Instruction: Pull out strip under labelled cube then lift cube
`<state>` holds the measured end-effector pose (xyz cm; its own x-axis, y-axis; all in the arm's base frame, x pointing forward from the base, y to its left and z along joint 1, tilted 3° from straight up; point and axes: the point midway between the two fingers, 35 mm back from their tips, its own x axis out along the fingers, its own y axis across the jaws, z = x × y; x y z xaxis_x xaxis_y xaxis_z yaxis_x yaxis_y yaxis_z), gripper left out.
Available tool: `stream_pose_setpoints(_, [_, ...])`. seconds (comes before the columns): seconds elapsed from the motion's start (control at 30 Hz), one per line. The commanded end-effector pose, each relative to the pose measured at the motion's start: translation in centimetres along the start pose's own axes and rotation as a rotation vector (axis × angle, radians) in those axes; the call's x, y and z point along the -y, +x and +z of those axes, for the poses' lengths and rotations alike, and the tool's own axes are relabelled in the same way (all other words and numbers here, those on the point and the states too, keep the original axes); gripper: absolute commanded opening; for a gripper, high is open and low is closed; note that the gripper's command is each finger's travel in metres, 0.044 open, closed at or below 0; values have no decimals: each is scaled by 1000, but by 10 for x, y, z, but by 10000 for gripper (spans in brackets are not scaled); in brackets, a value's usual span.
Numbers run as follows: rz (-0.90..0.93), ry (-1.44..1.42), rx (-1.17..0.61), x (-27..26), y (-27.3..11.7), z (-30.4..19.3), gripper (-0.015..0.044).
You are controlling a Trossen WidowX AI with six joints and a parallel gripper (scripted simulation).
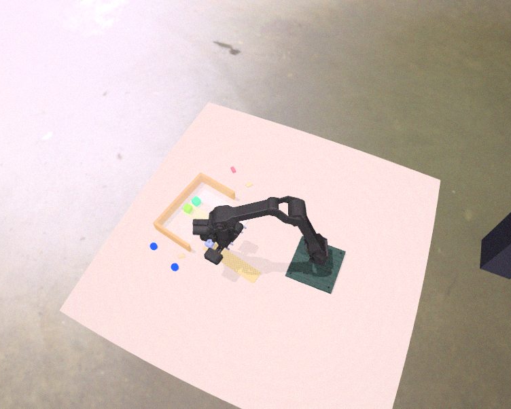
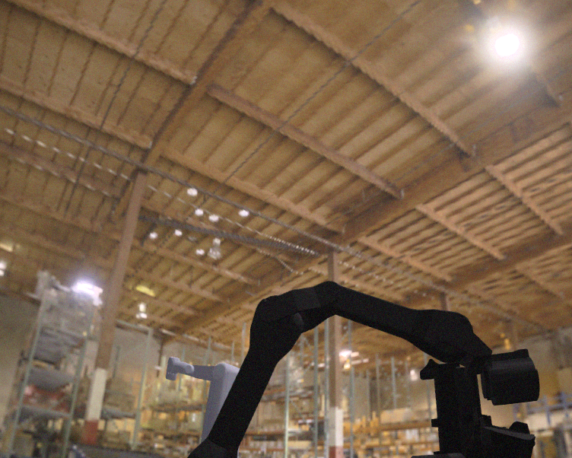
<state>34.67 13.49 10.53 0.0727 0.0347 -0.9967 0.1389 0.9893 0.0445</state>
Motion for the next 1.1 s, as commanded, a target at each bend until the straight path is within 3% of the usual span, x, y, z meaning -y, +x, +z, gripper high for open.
stream_pose_setpoints(0.0, [3,-5,1,1,-2,15,440])
stream_pose_setpoints(0.7, [2,-6,6,8,-12,85,440])
stream_pose_setpoints(0.93, [3,-6,6,8,-4,85,256])
stream_pose_setpoints(1.07, [3,-6,6,8,3,86,250])
